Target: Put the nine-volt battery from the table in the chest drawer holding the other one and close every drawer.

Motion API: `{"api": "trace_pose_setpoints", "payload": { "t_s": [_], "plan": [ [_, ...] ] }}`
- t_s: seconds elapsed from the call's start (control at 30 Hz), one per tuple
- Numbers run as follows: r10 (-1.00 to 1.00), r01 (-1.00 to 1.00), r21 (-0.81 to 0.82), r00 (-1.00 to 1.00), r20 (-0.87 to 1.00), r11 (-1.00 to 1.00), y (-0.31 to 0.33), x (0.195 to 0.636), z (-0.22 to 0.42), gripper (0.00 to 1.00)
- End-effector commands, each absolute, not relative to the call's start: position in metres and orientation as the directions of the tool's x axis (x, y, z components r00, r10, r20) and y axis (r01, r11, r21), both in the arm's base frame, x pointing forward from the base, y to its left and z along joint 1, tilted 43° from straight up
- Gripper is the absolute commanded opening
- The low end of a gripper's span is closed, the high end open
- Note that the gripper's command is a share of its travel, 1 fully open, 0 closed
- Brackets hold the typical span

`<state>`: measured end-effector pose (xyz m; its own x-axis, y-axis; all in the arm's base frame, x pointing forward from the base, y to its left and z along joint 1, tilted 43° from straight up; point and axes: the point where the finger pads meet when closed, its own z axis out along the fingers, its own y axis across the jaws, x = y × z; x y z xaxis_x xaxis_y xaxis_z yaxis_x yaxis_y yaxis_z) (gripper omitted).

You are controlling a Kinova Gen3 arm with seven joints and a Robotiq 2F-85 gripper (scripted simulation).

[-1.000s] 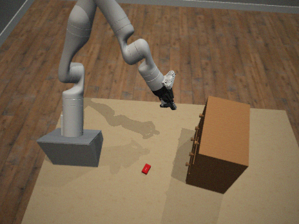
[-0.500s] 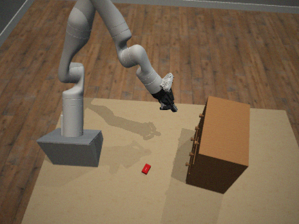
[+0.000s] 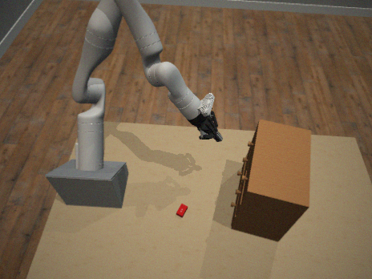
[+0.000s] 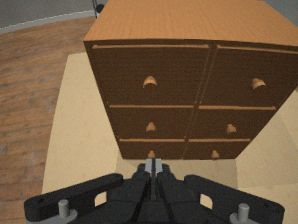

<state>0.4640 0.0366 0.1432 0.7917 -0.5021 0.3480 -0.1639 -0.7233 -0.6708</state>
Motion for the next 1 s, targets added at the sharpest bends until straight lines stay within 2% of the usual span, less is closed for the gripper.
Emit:
{"api": "trace_pose_setpoints", "payload": {
  "t_s": [0.0, 0.97],
  "plan": [
    [-0.496, -0.153, -0.671, 0.793, 0.355, -0.725, 0.0468, 0.4619, 0.1405, 0.00],
    [-0.530, -0.154, -0.668, 0.744, 0.407, -0.728, 0.0508, 0.4696, 0.1329, 0.00]
  ]
}}
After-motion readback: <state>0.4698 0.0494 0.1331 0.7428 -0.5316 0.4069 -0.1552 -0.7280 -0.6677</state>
